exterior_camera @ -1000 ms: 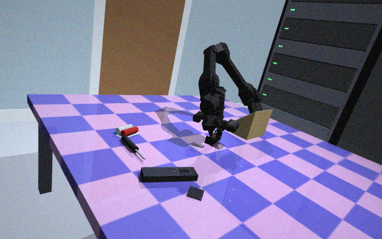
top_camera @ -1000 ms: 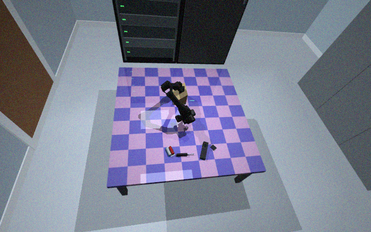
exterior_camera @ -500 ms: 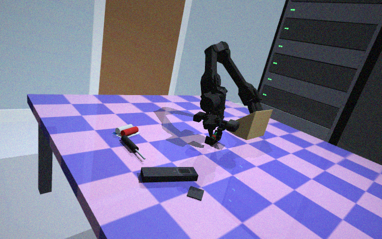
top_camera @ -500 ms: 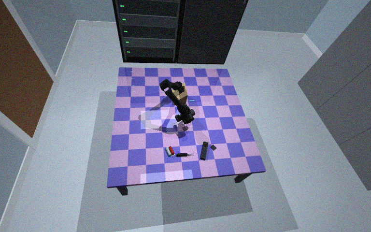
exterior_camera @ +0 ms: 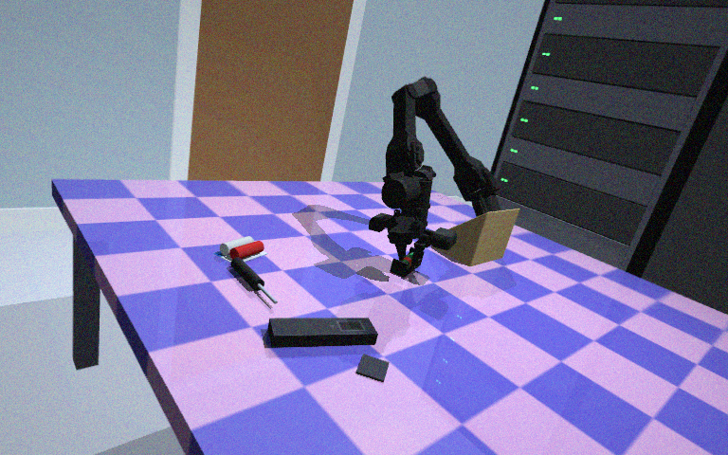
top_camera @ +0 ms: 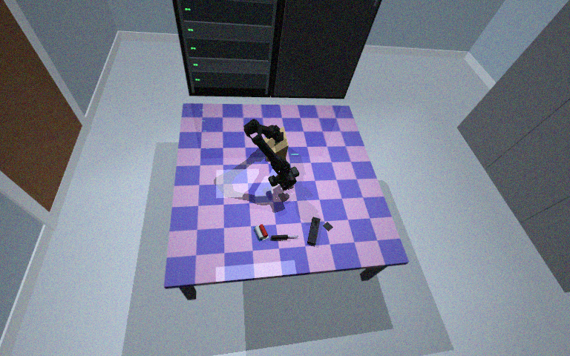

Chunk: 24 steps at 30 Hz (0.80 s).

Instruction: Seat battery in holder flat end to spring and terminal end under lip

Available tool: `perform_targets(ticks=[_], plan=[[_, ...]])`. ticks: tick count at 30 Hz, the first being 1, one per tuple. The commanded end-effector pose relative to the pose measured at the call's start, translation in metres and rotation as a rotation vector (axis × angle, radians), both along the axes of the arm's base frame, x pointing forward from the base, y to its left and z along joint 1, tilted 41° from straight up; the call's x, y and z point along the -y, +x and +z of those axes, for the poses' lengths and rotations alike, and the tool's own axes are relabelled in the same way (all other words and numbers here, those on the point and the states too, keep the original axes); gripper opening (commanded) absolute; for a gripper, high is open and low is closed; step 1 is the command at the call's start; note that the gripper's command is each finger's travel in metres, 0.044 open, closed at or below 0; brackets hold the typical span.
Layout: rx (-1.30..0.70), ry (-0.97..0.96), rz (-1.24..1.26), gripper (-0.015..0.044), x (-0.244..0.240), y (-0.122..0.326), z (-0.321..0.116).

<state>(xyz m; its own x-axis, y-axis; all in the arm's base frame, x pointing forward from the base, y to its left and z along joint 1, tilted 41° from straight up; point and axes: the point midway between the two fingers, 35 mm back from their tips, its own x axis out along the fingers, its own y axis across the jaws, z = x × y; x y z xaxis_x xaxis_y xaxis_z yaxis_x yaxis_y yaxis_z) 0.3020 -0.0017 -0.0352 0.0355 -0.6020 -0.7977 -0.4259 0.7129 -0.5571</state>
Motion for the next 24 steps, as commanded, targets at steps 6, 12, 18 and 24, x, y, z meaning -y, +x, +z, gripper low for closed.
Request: perform_targets(ticks=[6,12,18,24], plan=[[0.024,0.012,0.012,0.0079,0.001,0.001,0.001],[0.028,0.016,0.016,0.0079,0.003,-0.003,0.002],[0.031,0.02,0.019,0.0079,0.004,-0.006,0.003],[0.034,0.023,0.022,0.0079,0.005,-0.01,0.004]])
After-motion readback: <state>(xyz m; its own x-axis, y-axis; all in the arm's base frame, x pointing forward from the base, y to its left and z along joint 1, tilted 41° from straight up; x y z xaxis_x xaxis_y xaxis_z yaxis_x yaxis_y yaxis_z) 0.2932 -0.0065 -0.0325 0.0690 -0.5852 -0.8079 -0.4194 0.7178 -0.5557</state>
